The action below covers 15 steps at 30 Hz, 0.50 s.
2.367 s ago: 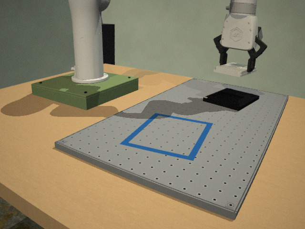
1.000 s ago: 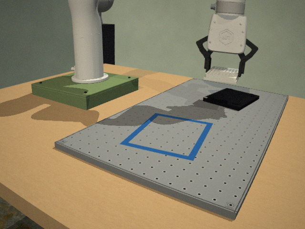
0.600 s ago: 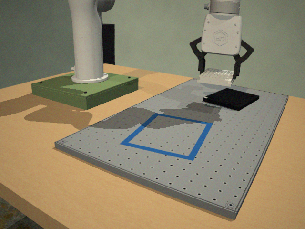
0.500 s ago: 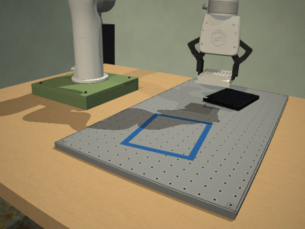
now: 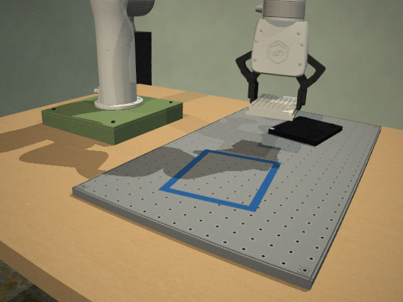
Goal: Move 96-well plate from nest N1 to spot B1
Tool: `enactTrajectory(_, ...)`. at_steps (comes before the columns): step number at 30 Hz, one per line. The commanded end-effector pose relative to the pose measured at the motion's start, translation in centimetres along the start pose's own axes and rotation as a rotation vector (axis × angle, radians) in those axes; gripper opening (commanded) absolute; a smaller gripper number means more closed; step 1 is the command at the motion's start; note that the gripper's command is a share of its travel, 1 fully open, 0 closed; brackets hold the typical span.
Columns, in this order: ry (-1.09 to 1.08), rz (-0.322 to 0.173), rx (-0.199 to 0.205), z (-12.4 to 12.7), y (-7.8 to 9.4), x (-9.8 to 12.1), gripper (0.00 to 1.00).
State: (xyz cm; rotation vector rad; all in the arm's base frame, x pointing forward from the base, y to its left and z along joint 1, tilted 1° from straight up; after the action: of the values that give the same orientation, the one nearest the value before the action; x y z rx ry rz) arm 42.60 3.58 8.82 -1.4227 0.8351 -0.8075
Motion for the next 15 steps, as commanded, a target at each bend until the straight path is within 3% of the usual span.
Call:
enactTrajectory(1, -0.001, -0.001, 0.005, -1.0, -0.1, 1.9, 0.00)
enactTrajectory(15, -0.001, -0.001, 0.007, -3.0, 0.0, 5.3, 0.00)
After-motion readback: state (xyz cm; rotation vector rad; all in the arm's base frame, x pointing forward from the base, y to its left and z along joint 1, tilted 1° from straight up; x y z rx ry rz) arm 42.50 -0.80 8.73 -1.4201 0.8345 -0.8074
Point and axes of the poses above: the point where the finger pads meet when closed, its own y axis out along the fingers, its own z axis across the jaws, x = y × z, the point moved 2 cm from there along -y, back along the fingers, and after that the axes turned 14 degrees about -y, right-handed, at the moved point
